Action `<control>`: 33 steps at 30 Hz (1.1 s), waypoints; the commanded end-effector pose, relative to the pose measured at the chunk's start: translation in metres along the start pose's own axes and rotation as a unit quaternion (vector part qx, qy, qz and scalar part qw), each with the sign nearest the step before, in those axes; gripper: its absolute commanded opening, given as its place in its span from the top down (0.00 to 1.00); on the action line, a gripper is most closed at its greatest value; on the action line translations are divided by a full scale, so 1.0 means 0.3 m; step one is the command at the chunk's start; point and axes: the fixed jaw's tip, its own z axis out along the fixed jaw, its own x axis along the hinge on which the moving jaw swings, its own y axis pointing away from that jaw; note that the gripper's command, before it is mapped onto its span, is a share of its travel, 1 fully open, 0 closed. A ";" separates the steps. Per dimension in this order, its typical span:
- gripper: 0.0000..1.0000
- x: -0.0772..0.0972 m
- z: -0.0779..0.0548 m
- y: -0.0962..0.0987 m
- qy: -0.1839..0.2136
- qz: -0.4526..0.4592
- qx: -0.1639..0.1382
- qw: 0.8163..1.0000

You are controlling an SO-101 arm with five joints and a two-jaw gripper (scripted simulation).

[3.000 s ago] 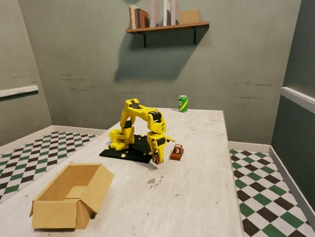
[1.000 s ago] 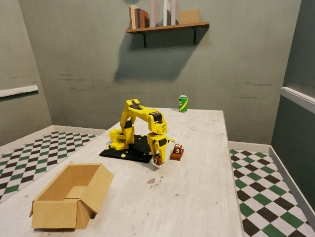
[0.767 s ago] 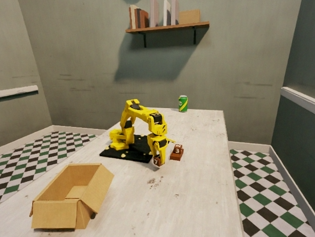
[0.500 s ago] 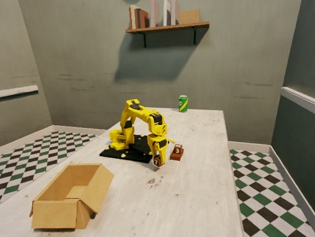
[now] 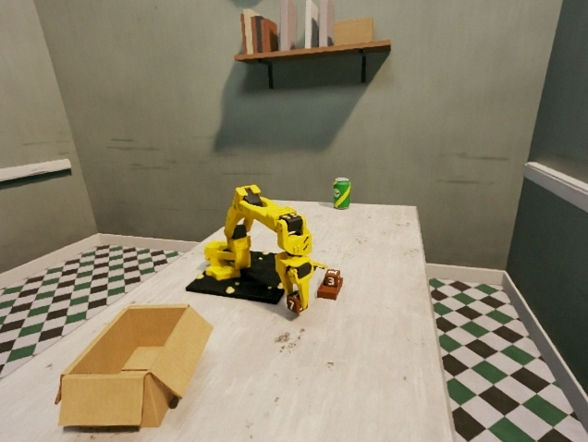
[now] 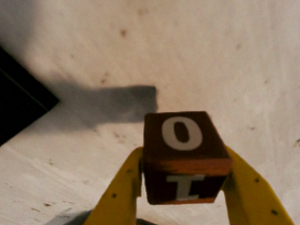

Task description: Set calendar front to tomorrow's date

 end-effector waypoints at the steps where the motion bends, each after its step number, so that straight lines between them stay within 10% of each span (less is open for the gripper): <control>1: 1.00 -0.008 0.021 0.009 -0.002 -0.007 -0.011 1.000; 33: 1.00 -0.009 0.058 0.010 -0.002 -0.007 -0.011 1.000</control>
